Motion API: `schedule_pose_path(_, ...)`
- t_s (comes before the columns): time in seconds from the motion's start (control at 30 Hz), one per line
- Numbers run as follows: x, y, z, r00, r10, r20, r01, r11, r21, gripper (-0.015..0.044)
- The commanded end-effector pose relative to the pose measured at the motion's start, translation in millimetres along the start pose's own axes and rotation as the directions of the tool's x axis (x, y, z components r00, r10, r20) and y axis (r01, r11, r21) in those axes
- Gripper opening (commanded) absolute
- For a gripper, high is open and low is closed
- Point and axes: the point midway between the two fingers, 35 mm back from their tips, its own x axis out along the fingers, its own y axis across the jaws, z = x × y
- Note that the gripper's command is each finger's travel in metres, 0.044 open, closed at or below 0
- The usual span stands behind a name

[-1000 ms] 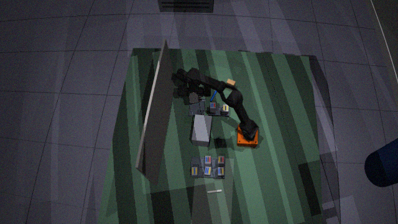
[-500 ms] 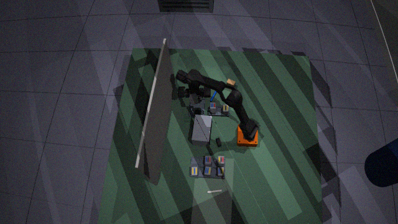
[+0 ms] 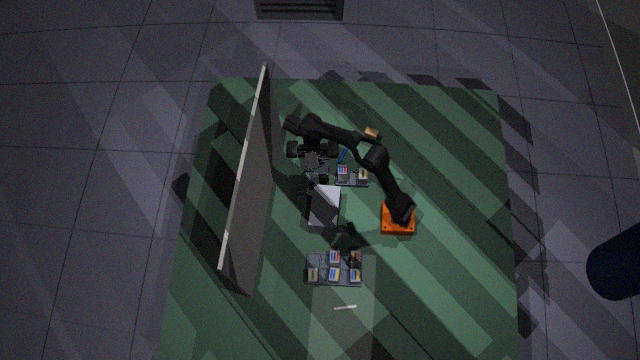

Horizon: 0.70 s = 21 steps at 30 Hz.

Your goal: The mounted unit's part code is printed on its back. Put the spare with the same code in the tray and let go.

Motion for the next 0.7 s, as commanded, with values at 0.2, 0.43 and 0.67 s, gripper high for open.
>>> schedule_pose_path(0.2,11.8,0.6,1.0,1.0,0.006,0.007,-0.006,1.0,0.001,0.0)
schedule_pose_path(0.43,17.7,0.8,1.1,1.0,0.006,0.007,-0.006,1.0,0.001,0.0)
schedule_pose_path(0.67,23.6,1.1,1.3,1.0,0.006,0.007,-0.006,1.0,0.001,0.0)
